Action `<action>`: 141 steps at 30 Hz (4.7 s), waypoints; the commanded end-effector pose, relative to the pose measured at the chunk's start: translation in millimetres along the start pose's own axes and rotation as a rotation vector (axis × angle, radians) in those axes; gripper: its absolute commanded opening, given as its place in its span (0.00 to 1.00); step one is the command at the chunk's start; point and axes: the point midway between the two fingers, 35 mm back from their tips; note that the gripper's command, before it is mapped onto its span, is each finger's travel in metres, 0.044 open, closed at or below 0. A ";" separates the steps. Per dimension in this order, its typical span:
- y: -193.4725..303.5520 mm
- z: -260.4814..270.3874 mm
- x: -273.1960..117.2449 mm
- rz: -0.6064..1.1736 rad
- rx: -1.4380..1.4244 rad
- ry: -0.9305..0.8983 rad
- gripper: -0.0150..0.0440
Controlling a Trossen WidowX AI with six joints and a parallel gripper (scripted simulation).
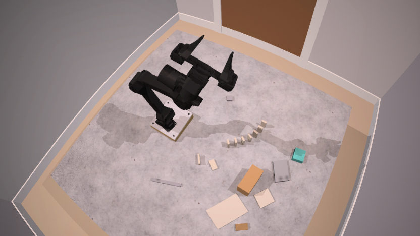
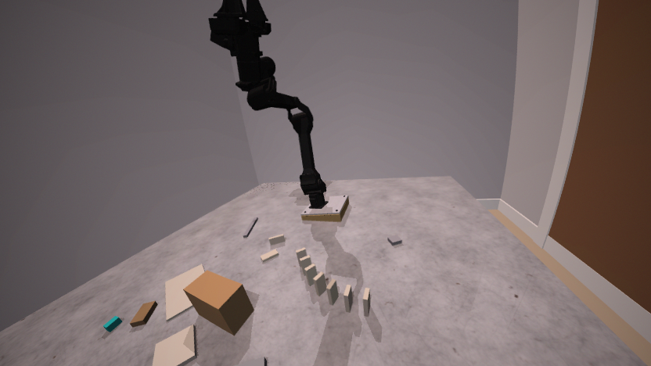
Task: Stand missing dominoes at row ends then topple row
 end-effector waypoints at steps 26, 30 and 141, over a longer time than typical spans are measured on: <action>-97.2 -263.8 -187.2 -0.377 -0.109 1.214 1.00; -95.4 -288.1 -246.9 -0.359 -0.128 1.478 1.00; -37.6 -207.3 -413.0 0.412 0.116 2.605 0.44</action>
Point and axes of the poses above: the point midway between the two fingers, 35 mm back from their tips, its own x axis out along the fingers, its own z axis across the jaws, y = z × x, and after that the axes turned 14 degrees about x, right-handed
